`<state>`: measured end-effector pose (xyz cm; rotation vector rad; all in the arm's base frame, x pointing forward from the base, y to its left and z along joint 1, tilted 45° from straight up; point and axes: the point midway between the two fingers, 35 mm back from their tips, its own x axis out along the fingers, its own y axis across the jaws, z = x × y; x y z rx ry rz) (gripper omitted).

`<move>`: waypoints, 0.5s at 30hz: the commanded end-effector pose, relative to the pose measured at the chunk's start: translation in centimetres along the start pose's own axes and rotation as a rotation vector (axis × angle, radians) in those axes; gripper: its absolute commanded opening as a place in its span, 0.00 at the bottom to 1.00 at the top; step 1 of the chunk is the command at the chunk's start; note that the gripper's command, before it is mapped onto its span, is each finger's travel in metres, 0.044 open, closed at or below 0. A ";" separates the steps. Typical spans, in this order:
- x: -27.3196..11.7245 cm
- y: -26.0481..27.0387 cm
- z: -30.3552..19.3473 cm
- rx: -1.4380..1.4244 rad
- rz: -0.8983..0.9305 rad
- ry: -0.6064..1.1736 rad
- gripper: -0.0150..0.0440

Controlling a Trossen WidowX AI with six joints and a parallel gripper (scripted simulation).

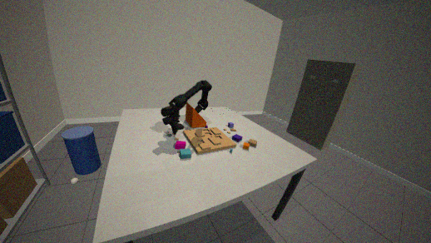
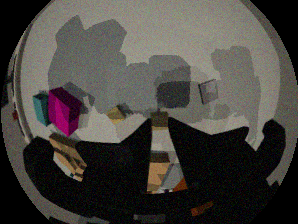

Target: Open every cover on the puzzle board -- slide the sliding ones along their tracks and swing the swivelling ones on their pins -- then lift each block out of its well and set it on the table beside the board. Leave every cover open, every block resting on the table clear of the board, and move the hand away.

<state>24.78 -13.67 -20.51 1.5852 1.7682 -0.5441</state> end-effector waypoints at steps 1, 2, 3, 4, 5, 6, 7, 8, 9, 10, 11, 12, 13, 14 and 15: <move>0.7 -0.1 -0.2 0.005 0.001 0.007 0.39; 0.9 -0.1 -0.3 0.005 0.001 0.007 0.39; 1.1 -0.1 -0.3 0.005 0.001 0.007 0.39; 1.2 -0.1 -0.3 0.005 0.002 0.008 0.39; 1.4 -0.1 -0.3 0.005 0.002 0.008 0.39; 1.5 -0.2 -0.3 0.005 0.002 0.008 0.39; 1.6 -0.2 -0.4 0.005 0.002 0.008 0.39; 1.6 -0.2 -0.4 0.005 0.002 0.008 0.39; 1.6 -0.2 -0.4 0.005 0.002 0.008 0.39; 1.3 -0.1 -0.2 0.000 -0.001 0.003 0.43; 1.3 -0.1 -0.2 0.000 -0.001 0.003 0.48; 1.3 -0.1 -0.2 0.000 -0.001 0.003 0.52; 1.3 -0.1 -0.2 0.000 -0.001 0.003 0.57; 1.3 -0.1 -0.2 0.000 -0.001 0.003 0.61; 1.3 -0.1 -0.2 0.000 -0.001 0.003 0.66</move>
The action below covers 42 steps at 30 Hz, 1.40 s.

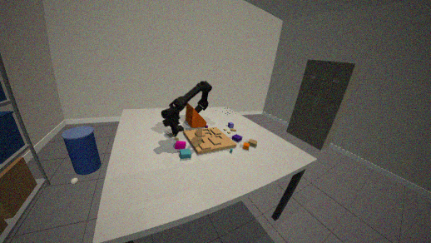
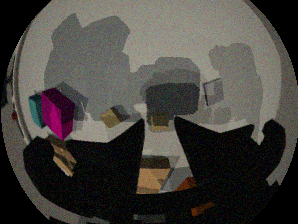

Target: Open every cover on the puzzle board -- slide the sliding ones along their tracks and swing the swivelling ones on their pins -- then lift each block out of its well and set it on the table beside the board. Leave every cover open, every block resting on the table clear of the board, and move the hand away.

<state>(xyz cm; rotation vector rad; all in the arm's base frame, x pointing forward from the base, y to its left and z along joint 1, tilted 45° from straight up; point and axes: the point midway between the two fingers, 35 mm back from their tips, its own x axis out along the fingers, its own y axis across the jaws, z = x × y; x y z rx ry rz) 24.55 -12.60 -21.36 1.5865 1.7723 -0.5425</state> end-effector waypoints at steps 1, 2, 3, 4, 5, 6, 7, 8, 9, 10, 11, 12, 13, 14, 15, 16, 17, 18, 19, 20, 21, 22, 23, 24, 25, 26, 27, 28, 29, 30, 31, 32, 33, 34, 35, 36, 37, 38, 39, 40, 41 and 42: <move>0.0 0.0 0.0 -0.001 0.000 -0.001 0.70; 0.0 0.0 0.0 -0.001 0.000 -0.001 0.75; 0.0 0.0 0.0 -0.001 0.000 -0.001 0.79; 0.0 0.0 0.0 -0.001 0.000 -0.001 0.83; 0.0 0.0 0.0 -0.001 0.000 -0.001 0.88; 0.0 0.0 0.0 -0.001 0.000 -0.001 0.92; -0.1 0.0 0.0 0.000 0.000 -0.001 0.97; -0.2 0.0 0.0 0.000 0.000 -0.001 1.00; -0.5 0.0 0.1 0.000 0.000 -0.001 1.00; -0.8 0.1 0.1 0.000 0.000 -0.001 1.00; -1.1 0.1 0.1 0.000 0.000 -0.001 1.00; -1.4 0.1 0.1 0.001 0.000 -0.001 1.00; -1.8 0.1 0.1 0.001 0.000 -0.001 1.00; -2.1 0.1 0.2 0.001 0.000 -0.001 1.00; -2.4 0.1 0.2 0.002 0.000 -0.001 1.00; -2.7 0.1 0.2 0.002 0.001 -0.001 1.00; -3.0 0.1 0.2 0.002 0.001 -0.001 1.00; -3.3 0.1 0.2 0.002 0.001 -0.001 1.00; -3.7 0.1 0.2 0.003 0.001 -0.001 1.00; -4.0 0.1 0.2 0.003 0.001 -0.001 1.00; -4.3 0.1 0.2 0.003 0.001 0.000 1.00; -4.6 0.1 0.2 0.003 0.001 0.000 1.00; -5.0 0.1 0.2 0.004 0.001 0.000 1.00; -5.3 0.1 0.1 0.004 0.001 0.000 1.00; -5.6 0.1 0.1 0.004 0.001 0.000 1.00; -5.9 0.1 0.1 0.004 0.001 0.000 1.00; -6.3 0.0 0.1 0.004 0.001 0.001 1.00; -6.6 0.0 0.1 0.005 0.001 0.001 1.00; -6.9 0.0 0.0 0.005 0.001 0.001 1.00; -7.2 0.0 0.0 0.005 0.001 0.001 1.00; -7.5 -0.1 0.0 0.005 0.001 0.002 1.00; -7.7 -0.1 0.0 0.005 0.002 0.002 1.00; -7.7 -0.1 0.0 0.005 0.002 0.002 1.00; -7.7 0.0 0.0 0.004 0.001 0.000 1.00; -7.8 0.2 -0.1 -0.002 0.001 -0.005 1.00; -7.8 0.5 -0.1 -0.011 0.000 -0.012 1.00; -7.8 1.0 -0.2 -0.024 -0.001 -0.023 1.00; -7.9 1.6 -0.3 -0.040 -0.001 -0.036 1.00; -7.9 2.4 -0.4 -0.061 -0.002 -0.053 1.00; -8.0 3.3 -0.6 -0.084 -0.003 -0.070 1.00; -8.0 4.1 -0.8 -0.107 -0.002 -0.087 1.00; -8.1 5.0 -1.1 -0.130 -0.002 -0.103 1.00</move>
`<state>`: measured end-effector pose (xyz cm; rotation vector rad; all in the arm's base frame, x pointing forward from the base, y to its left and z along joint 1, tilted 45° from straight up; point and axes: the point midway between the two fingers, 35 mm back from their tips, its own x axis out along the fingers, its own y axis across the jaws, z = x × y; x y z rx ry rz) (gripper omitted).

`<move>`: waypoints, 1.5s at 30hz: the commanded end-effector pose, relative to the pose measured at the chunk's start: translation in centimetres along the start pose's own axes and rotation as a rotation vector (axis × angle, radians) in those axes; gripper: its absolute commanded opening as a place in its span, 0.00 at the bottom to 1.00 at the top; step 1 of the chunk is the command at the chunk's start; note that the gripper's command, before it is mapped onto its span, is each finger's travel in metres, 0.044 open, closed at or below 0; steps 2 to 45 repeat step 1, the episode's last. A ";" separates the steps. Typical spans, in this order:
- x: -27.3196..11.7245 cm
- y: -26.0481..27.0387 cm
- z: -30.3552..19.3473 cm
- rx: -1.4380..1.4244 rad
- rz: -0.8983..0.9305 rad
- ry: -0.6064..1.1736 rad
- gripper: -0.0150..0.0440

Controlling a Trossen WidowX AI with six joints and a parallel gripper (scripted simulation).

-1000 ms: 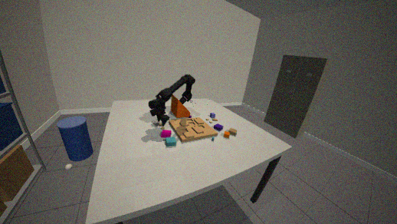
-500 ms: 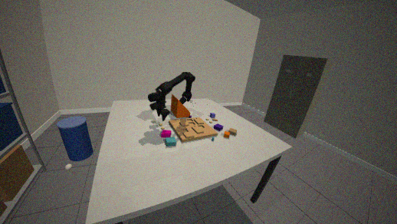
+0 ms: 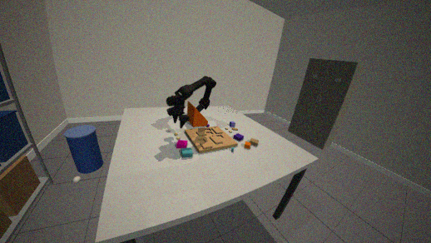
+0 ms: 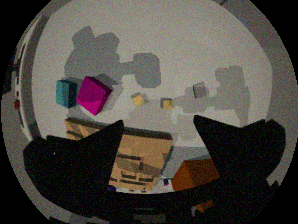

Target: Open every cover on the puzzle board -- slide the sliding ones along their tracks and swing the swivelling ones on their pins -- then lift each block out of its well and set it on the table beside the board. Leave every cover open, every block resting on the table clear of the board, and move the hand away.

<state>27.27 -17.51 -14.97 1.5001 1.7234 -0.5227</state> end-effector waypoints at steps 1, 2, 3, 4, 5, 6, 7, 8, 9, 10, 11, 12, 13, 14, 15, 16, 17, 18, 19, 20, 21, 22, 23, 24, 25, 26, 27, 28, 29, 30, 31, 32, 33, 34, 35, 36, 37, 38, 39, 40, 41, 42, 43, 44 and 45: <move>-0.1 3.2 -0.8 -0.083 0.002 -0.050 1.00; -0.1 3.2 -0.8 -0.083 0.002 -0.050 1.00; -0.1 3.2 -0.8 -0.083 0.002 -0.050 1.00; -0.1 3.2 -0.8 -0.083 0.002 -0.050 1.00; -0.1 3.2 -0.8 -0.083 0.002 -0.050 1.00; -0.1 3.2 -0.8 -0.083 0.002 -0.050 1.00; -0.1 3.2 -0.8 -0.083 0.002 -0.050 1.00; -0.1 3.2 -0.8 -0.083 0.002 -0.050 1.00; -0.1 3.2 -0.8 -0.083 0.002 -0.050 1.00; -0.1 3.2 -0.8 -0.083 0.002 -0.050 1.00; -0.1 3.2 -0.8 -0.083 0.002 -0.050 1.00; -0.1 3.2 -0.8 -0.083 0.002 -0.050 1.00; -0.1 3.2 -0.8 -0.083 0.002 -0.050 1.00; -0.1 3.2 -0.8 -0.083 0.002 -0.050 1.00; -0.1 3.2 -0.8 -0.083 0.002 -0.050 1.00; -0.1 3.2 -0.8 -0.083 0.002 -0.050 1.00; -0.1 3.2 -0.8 -0.083 0.002 -0.050 1.00; -0.1 3.2 -0.8 -0.083 0.002 -0.050 1.00; -0.1 3.2 -0.8 -0.083 0.002 -0.050 1.00; -0.1 3.2 -0.8 -0.083 0.002 -0.050 1.00; -0.1 3.2 -0.8 -0.083 0.002 -0.050 1.00; -0.1 3.2 -0.8 -0.083 0.002 -0.050 1.00; -0.1 3.2 -0.8 -0.083 0.002 -0.050 1.00; -0.1 3.2 -0.8 -0.083 0.002 -0.050 1.00; -0.1 3.2 -0.8 -0.083 0.002 -0.050 1.00; -0.1 3.2 -0.8 -0.083 0.002 -0.050 1.00; -0.1 3.2 -0.8 -0.083 0.002 -0.050 1.00; -0.1 3.2 -0.8 -0.083 0.002 -0.050 1.00; -0.1 3.2 -0.8 -0.083 0.002 -0.050 1.00; -0.1 3.2 -0.8 -0.083 0.002 -0.050 1.00; -0.1 3.2 -0.8 -0.083 0.002 -0.050 1.00; -0.1 3.2 -0.8 -0.083 0.002 -0.050 1.00; -0.1 3.2 -0.8 -0.083 0.002 -0.050 1.00; -0.1 3.2 -0.8 -0.083 0.002 -0.050 1.00; -0.1 3.2 -0.8 -0.083 0.002 -0.050 1.00; -0.1 3.2 -0.8 -0.083 0.002 -0.050 1.00; -0.1 3.2 -0.8 -0.083 0.002 -0.050 1.00; -0.1 3.2 -0.8 -0.083 0.002 -0.050 1.00; -0.1 3.2 -0.8 -0.083 0.002 -0.050 1.00; -0.1 3.2 -0.8 -0.083 0.002 -0.050 1.00; -0.1 3.2 -0.8 -0.083 0.002 -0.050 1.00; -0.1 3.2 -0.8 -0.083 0.002 -0.050 1.00; -0.1 3.2 -0.8 -0.083 0.002 -0.050 1.00; -0.1 3.2 -0.8 -0.083 0.002 -0.050 1.00; -0.1 3.2 -0.8 -0.083 0.002 -0.050 1.00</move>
